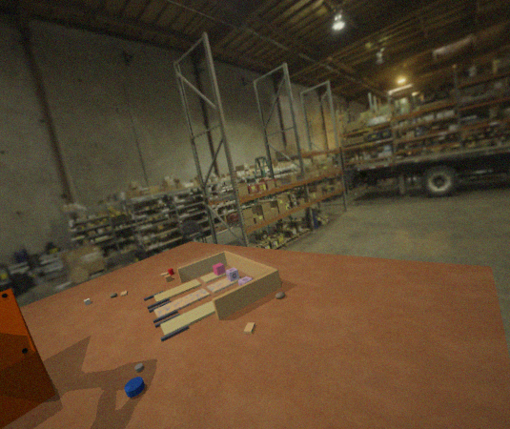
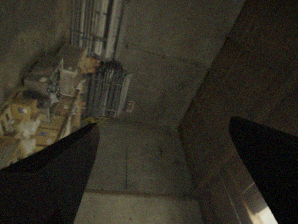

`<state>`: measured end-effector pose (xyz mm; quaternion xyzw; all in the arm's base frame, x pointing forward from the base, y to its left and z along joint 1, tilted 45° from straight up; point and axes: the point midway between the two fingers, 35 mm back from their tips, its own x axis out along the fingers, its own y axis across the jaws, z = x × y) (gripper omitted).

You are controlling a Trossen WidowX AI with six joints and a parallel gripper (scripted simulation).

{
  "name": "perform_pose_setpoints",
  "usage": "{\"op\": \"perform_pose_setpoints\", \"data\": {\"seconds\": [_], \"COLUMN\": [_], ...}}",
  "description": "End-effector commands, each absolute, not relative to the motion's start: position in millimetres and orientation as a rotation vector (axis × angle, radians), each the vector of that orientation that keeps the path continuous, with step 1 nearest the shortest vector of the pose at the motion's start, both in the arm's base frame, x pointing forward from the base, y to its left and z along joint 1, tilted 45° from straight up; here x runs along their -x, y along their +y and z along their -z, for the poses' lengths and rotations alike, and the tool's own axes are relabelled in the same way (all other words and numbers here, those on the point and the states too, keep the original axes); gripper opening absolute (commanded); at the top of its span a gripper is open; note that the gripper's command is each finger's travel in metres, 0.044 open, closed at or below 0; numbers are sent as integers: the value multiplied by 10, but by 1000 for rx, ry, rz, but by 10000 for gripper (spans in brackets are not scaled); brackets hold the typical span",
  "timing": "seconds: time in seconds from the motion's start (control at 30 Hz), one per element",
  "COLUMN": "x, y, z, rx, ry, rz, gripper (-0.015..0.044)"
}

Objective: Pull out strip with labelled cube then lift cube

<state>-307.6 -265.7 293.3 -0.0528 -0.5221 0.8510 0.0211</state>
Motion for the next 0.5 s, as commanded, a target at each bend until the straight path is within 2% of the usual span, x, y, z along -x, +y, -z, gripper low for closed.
{"op": "perform_pose_setpoints", "data": {"seconds": [0.0,0.17,0.47], "x": [3056,2487,1032], "y": [-2680,-3215,-3931], "z": [-2932,-2928,-2918], "rx": [157,-15,-390], "ry": [-1620,-1646,-1666], "rz": [-2646,-2854,-3284], "gripper": [400,400,400]}}
